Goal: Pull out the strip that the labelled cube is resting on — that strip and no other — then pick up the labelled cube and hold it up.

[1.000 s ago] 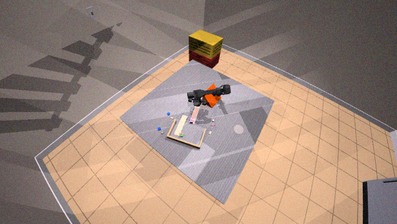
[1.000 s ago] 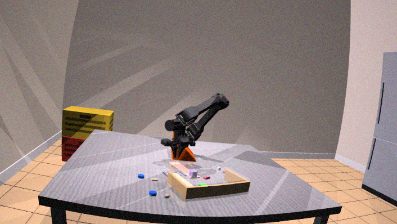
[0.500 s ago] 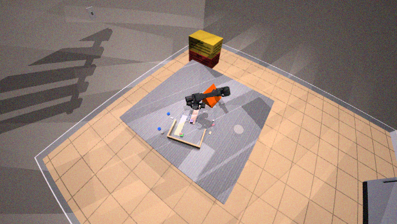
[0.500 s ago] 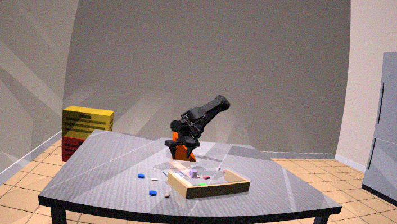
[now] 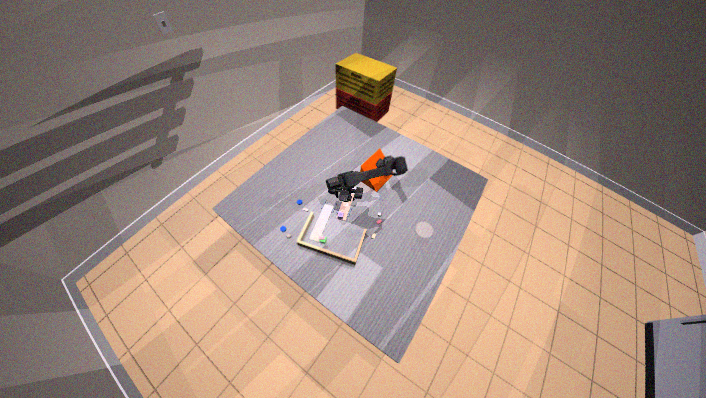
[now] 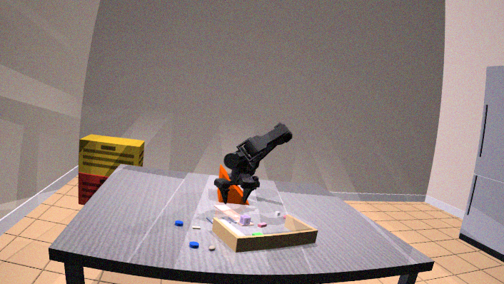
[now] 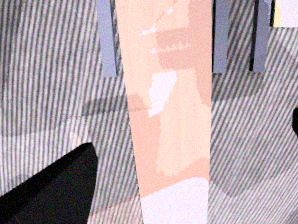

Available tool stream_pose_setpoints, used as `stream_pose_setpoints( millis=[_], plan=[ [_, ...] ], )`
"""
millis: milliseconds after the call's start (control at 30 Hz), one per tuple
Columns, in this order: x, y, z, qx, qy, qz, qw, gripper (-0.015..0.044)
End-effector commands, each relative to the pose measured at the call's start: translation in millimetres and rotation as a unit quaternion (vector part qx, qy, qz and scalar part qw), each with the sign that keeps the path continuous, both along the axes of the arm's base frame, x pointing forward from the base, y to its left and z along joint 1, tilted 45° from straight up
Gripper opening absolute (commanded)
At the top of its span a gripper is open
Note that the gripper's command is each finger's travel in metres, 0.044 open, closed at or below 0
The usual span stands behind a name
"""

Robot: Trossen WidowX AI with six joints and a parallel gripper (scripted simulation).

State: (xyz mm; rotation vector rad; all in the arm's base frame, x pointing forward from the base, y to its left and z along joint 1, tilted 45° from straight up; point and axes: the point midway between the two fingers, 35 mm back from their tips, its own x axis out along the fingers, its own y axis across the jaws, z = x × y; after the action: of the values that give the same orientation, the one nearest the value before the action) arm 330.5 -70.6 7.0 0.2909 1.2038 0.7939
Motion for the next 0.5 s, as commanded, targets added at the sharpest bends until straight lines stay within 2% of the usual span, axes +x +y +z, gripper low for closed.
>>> stream_pose_setpoints(
  millis=[0,467],
  plan=[
    [15,2,5,0.003,0.003,-0.002,1.0,0.044],
    [59,4,24,0.003,0.002,-0.002,1.0,0.044]
  ],
)
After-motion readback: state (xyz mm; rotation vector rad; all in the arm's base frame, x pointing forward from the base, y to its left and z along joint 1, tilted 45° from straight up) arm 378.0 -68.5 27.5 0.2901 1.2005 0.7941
